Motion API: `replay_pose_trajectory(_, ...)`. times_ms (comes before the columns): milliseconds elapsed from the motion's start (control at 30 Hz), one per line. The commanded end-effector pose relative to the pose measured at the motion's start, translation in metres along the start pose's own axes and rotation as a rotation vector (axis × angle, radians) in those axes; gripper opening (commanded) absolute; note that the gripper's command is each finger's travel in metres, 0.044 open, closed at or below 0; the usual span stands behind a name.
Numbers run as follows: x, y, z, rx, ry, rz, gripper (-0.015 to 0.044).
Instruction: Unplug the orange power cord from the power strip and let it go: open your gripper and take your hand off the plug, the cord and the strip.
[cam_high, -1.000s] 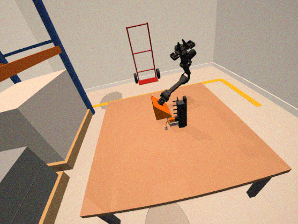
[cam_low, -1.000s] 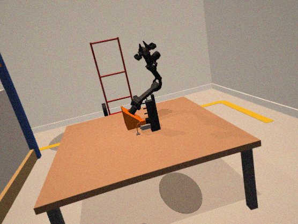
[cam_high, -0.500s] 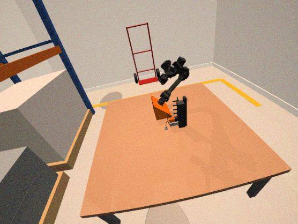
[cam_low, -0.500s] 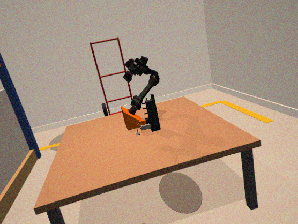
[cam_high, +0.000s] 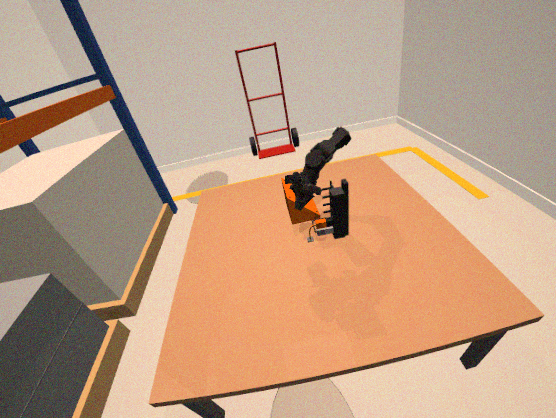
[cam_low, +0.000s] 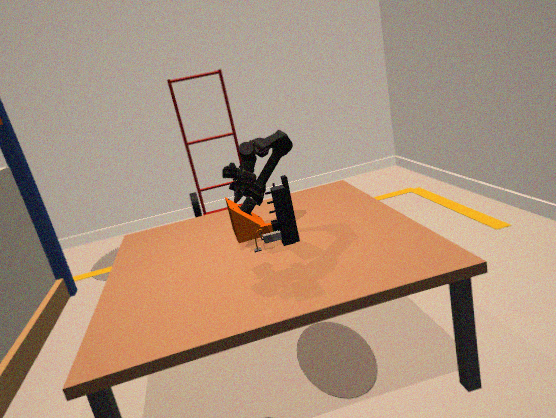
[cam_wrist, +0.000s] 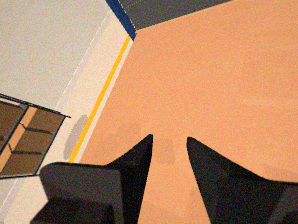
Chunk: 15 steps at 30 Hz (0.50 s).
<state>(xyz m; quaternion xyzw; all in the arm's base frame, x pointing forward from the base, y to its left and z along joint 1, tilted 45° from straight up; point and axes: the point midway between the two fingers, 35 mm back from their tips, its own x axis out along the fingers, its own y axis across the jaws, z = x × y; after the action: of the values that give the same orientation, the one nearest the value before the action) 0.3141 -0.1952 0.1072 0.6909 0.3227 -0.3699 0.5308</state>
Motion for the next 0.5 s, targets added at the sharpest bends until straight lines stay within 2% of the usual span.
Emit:
replay_pose_trajectory(0,0.035,-0.049,-0.044,0.035,0.247,-0.222,0.016)
replay_pose_trajectory(233,0.049,-0.107,-0.106,0.155,0.583,-0.516,0.016)
replay_pose_trajectory(467,0.049,-0.108,-0.107,0.16,0.591,-0.524,0.016)
